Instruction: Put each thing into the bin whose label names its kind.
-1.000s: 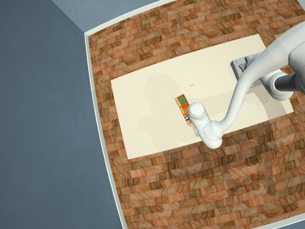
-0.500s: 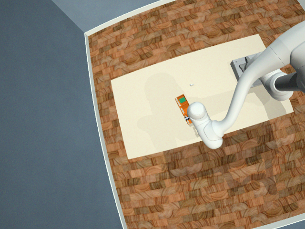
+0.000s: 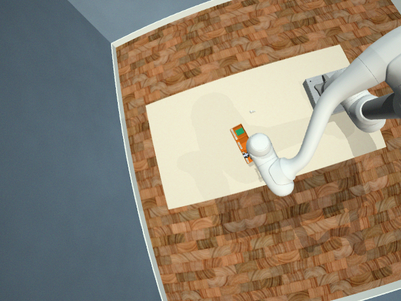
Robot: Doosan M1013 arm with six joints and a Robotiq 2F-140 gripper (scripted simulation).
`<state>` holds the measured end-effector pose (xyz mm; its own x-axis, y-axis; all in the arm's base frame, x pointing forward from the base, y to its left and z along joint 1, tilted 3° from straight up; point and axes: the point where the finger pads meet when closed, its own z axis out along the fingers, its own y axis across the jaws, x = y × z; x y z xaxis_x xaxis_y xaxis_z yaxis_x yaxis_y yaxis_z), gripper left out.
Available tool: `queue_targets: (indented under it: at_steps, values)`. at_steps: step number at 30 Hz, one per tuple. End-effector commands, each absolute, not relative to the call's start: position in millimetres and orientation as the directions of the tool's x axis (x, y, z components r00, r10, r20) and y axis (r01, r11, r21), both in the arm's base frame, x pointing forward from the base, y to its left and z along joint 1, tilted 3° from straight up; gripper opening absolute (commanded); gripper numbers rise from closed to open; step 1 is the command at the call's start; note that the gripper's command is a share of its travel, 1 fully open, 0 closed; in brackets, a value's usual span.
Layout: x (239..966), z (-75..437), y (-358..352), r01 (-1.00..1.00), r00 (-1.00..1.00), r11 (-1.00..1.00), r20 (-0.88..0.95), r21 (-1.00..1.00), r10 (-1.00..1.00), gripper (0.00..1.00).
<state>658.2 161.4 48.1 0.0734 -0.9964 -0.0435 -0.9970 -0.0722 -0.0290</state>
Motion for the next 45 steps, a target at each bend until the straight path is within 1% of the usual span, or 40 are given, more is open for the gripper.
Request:
queue_targets:
  at_steps: [1, 8, 9, 35, 37, 42, 45]
  values:
    - [657.9, 59.8, 160.9, -0.997, 0.073, -0.072, -0.044, -0.029, -0.996, 0.17]
    - [657.9, 59.8, 160.8, -0.997, 0.073, -0.072, -0.044, -0.029, -0.996, 0.17]
    - [657.8, 63.8, 160.6, -0.997, 0.073, -0.072, -0.044, -0.029, -0.996, 1.00]
    - [655.3, 159.7, 156.2, -0.997, 0.073, -0.072, -0.044, -0.029, -0.996, 1.00]
    - [655.3, 159.7, 156.2, -0.997, 0.073, -0.072, -0.044, -0.029, -0.996, 1.00]
    - [654.8, 178.3, 155.4, -0.997, 0.073, -0.072, -0.044, -0.029, -0.996, 1.00]
    - [654.8, 178.3, 155.4, -0.997, 0.073, -0.072, -0.044, -0.029, -0.996, 1.00]
